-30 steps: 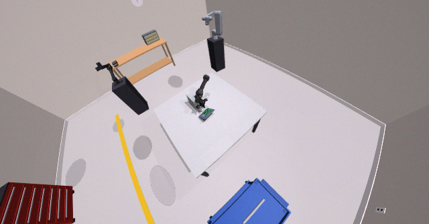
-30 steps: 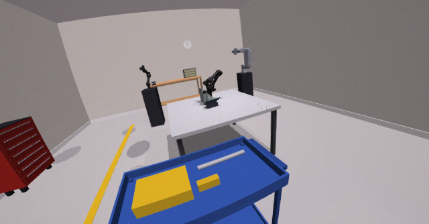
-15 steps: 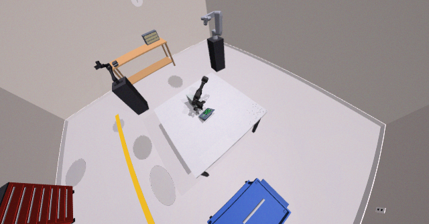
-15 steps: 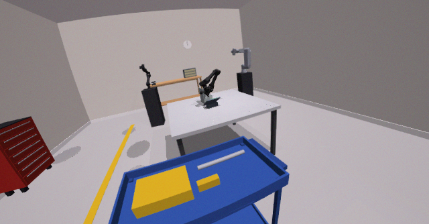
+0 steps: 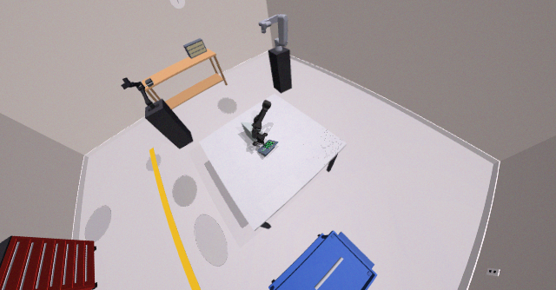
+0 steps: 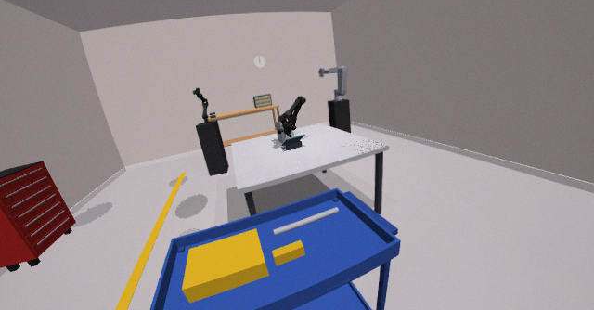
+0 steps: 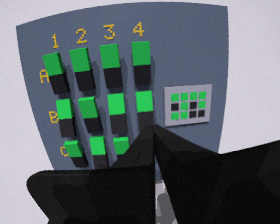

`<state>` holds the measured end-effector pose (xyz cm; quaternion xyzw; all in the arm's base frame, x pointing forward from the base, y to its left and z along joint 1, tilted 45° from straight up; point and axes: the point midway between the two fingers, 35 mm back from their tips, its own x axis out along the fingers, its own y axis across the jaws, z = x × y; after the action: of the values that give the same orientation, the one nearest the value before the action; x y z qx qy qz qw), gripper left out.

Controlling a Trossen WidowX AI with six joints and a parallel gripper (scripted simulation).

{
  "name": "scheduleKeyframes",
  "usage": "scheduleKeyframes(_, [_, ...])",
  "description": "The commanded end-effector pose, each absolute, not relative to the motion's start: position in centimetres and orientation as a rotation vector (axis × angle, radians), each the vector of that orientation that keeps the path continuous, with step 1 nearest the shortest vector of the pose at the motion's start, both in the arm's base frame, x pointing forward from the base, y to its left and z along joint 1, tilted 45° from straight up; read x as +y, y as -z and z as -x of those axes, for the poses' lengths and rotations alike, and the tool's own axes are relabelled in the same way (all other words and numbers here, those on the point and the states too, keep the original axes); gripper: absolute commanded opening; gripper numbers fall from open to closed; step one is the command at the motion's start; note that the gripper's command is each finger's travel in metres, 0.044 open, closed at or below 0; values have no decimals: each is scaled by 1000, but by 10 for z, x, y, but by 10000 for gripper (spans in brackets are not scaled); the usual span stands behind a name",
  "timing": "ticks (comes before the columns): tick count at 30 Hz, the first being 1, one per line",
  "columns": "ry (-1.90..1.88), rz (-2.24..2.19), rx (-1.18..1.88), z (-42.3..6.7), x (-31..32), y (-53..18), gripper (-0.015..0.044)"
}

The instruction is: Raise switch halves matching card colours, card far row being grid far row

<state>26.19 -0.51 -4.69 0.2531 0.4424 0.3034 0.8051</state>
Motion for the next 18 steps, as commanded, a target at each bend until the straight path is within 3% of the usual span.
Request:
scheduleKeyframes(1, [-652, -556, 950, -261, 0, 49, 0])
scheduleKeyframes(18, [-652, -556, 950, -266, 10, 57, 0])
